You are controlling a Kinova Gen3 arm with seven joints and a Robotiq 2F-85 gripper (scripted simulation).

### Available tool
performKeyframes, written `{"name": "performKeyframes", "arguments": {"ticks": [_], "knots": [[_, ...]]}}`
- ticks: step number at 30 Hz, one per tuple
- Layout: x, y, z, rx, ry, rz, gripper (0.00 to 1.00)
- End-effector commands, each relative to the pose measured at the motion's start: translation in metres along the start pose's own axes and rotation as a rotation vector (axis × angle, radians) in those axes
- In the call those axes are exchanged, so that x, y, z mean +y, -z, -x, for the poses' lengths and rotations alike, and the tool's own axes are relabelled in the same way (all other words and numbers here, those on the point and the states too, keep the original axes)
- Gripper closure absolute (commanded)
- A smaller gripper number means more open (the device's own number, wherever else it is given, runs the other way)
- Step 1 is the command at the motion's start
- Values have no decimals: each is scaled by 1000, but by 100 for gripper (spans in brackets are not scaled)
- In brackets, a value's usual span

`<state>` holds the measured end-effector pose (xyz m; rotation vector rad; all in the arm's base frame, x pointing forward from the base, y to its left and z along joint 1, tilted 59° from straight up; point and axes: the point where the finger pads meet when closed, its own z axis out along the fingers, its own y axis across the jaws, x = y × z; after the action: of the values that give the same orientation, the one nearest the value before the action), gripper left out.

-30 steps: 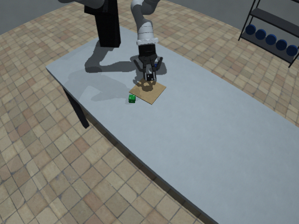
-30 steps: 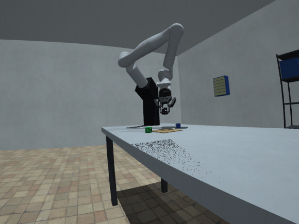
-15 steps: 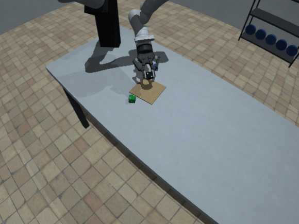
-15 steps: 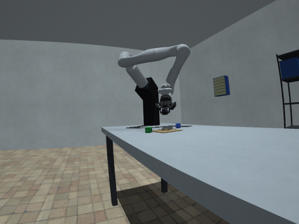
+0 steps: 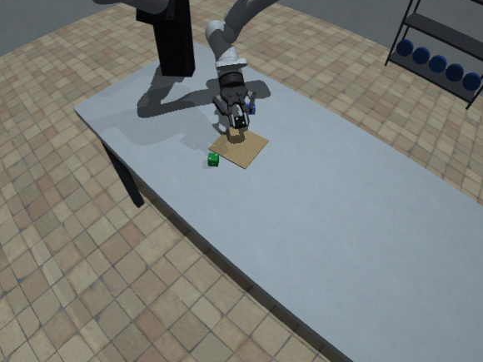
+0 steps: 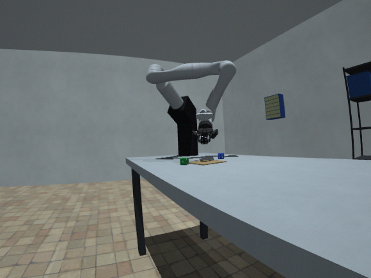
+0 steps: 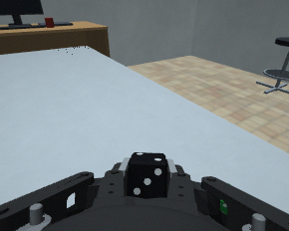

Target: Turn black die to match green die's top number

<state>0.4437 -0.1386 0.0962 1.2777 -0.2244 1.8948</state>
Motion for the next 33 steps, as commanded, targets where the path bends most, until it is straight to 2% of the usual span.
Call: {"name": "performKeyframes", "arguments": {"ticks": [1,6,24,33], "knots": [[0,0,1,1,1,0,74],[0,-4,7,3,1,3,74],[-1,-30,52,3,1,3,74],[-1,-34,60,3,1,3,74]]}}
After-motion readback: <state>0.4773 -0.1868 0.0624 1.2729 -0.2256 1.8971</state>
